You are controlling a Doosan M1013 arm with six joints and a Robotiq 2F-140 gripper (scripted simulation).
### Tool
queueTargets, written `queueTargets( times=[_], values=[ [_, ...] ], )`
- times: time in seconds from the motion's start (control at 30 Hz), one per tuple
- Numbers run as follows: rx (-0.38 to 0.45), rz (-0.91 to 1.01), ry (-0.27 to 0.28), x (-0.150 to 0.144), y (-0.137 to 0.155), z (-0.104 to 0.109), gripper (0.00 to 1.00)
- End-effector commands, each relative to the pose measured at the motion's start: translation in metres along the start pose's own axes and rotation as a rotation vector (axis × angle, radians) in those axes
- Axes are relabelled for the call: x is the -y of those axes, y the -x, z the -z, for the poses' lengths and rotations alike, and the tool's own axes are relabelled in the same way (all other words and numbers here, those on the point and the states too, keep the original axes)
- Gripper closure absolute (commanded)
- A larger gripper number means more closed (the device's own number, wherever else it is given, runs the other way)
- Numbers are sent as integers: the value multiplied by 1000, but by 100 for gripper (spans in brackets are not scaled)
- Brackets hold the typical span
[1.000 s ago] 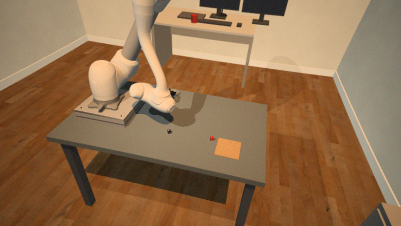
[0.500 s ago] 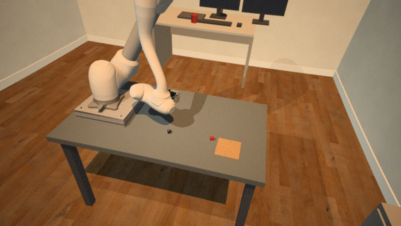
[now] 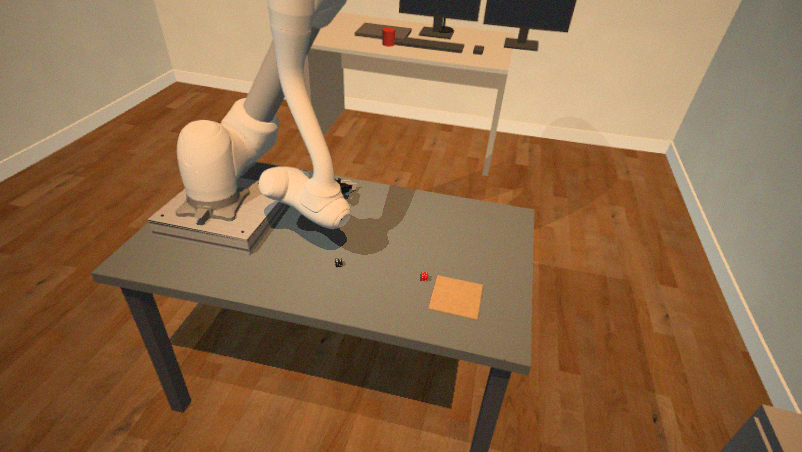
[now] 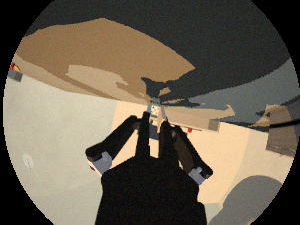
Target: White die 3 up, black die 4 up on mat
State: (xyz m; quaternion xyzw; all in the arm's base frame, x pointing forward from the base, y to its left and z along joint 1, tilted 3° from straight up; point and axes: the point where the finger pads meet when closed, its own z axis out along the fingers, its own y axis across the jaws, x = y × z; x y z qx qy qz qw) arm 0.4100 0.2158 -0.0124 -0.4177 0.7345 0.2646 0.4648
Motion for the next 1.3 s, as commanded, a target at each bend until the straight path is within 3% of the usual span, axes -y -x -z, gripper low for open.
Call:
queueTargets(
  times=[0.0, 0.57, 1.07, 1.27],
  values=[
    [1, 0, -3, -1, 0, 0, 82],
    [1, 0, -3, -1, 0, 0, 82],
    [1, 0, -3, -1, 0, 0, 71],
    [1, 0, -3, -1, 0, 0, 71]
  ],
)
